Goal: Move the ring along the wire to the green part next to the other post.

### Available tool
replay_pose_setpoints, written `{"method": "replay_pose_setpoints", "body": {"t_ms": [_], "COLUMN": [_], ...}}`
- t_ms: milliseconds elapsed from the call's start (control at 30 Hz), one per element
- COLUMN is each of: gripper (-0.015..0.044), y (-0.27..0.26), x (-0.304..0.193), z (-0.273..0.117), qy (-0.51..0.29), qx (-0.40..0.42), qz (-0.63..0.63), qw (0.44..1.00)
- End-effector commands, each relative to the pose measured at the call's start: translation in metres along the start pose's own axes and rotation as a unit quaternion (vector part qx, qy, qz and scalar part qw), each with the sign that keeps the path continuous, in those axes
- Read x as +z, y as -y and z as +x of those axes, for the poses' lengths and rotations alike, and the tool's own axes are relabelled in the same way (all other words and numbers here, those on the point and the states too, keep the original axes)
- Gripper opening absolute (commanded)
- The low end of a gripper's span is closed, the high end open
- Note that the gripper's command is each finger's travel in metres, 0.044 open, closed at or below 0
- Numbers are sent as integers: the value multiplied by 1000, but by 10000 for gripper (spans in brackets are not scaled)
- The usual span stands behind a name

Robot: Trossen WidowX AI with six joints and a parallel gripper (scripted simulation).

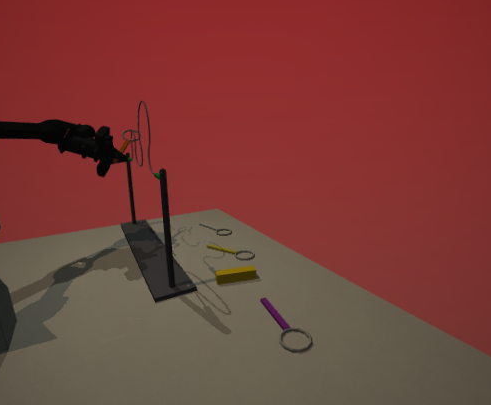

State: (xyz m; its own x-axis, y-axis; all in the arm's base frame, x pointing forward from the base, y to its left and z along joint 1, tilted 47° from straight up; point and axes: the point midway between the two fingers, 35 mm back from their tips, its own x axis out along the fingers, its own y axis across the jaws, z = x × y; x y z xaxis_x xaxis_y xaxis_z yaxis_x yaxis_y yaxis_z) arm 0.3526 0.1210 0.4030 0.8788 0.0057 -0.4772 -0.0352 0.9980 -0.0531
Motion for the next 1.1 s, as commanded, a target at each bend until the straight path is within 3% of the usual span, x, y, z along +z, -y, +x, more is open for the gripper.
{"method": "replay_pose_setpoints", "body": {"t_ms": [0,533,1067], "gripper": [-150,-150,-150], "y": [-7,-29,-48], "x": [-1,5,18], "z": [0,-3,-10], "qy": [-1,1,5], "qx": [27,119,207], "qz": [46,206,359], "qw": [999,971,910]}}
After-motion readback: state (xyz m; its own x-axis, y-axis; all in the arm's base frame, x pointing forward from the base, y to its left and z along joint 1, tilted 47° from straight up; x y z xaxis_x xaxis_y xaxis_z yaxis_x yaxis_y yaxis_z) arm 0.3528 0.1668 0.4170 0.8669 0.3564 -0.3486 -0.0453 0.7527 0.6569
